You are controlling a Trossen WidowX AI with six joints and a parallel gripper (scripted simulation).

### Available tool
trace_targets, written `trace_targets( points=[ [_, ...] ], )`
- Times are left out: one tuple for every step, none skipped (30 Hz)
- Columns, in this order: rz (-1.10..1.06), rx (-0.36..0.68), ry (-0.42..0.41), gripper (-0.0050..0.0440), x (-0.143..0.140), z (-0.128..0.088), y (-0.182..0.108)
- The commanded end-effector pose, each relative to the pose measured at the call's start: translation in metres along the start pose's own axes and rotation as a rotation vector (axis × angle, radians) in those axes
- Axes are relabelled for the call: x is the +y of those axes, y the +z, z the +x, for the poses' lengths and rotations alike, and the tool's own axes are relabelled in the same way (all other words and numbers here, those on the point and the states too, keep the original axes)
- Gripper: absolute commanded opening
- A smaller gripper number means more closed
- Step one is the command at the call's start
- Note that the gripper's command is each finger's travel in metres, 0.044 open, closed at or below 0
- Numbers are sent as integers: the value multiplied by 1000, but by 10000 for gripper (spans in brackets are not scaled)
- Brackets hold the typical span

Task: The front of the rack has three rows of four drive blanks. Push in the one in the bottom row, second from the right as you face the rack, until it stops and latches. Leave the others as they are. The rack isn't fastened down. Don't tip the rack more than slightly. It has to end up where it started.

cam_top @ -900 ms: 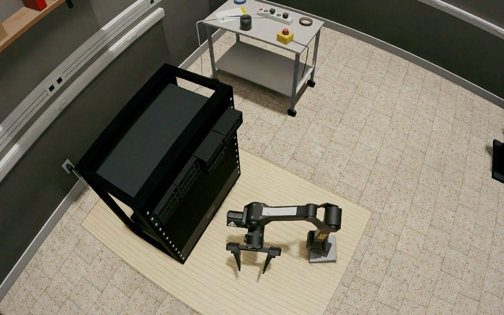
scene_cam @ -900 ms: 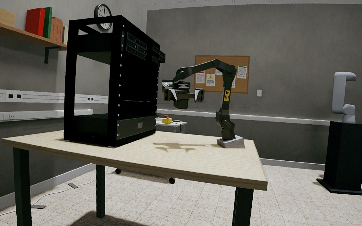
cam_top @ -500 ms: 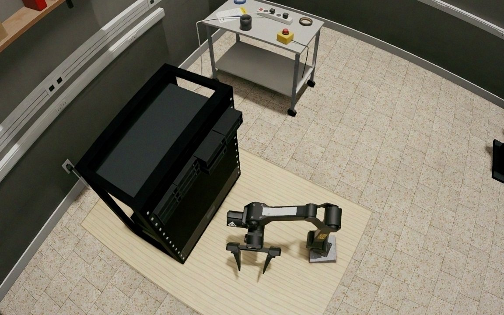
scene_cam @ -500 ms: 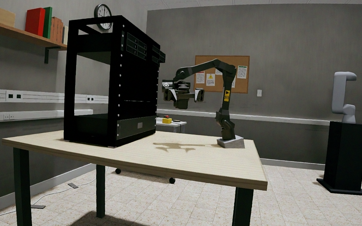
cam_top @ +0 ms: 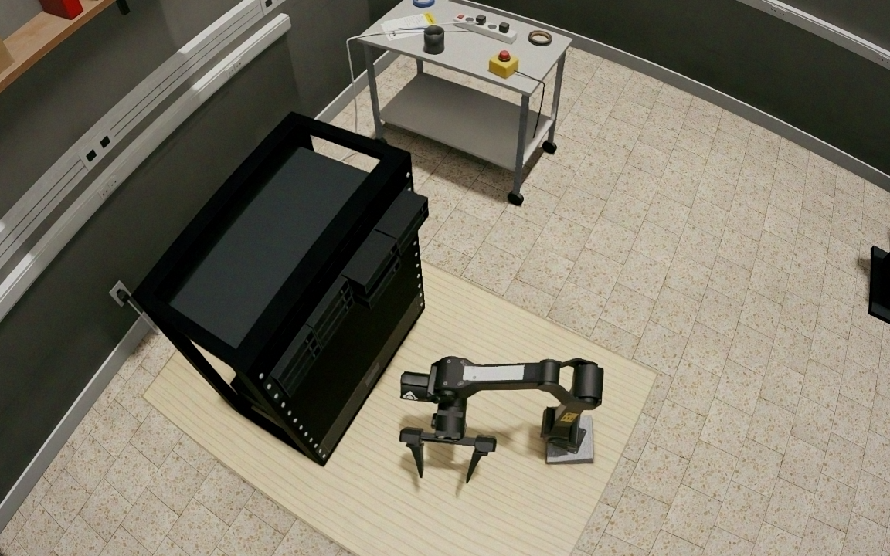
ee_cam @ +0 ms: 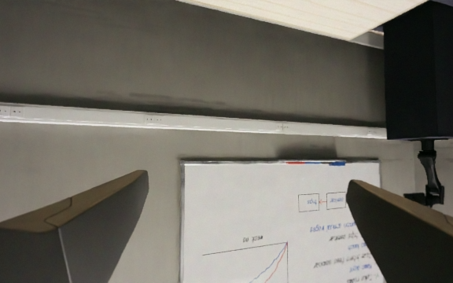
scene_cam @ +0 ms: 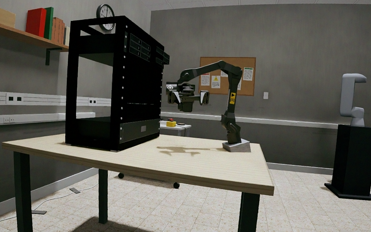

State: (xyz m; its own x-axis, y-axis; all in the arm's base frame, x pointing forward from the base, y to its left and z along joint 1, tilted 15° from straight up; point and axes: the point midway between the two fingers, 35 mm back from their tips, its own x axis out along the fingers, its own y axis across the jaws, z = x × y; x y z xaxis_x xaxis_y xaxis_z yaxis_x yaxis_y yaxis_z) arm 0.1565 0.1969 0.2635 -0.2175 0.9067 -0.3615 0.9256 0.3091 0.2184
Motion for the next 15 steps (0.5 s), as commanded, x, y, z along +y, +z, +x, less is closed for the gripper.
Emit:
trace_targets(
  points=[
    [-23,0,9,440,0,-2,-5],
    [-23,0,9,440,0,-2,-5],
    [-23,0,9,440,0,-2,-5],
    [-23,0,9,440,0,-2,-5],
    [-23,0,9,440,0,-2,-5],
    [-23,0,9,440,0,-2,-5],
    [-23,0,9,440,0,-2,-5],
    [-23,0,9,440,0,-2,-5],
    [-23,0,9,440,0,-2,-5],
    [-23,0,10,440,0,-2,-5],
    [-23,-1,10,440,0,-2,-5],
    [-24,-1,11,440,0,-3,-6],
    [-24,-2,13,440,0,-3,-6],
    [-25,-4,15,440,0,-3,-6],
    [-26,-6,17,440,0,-4,-6]
  ],
)
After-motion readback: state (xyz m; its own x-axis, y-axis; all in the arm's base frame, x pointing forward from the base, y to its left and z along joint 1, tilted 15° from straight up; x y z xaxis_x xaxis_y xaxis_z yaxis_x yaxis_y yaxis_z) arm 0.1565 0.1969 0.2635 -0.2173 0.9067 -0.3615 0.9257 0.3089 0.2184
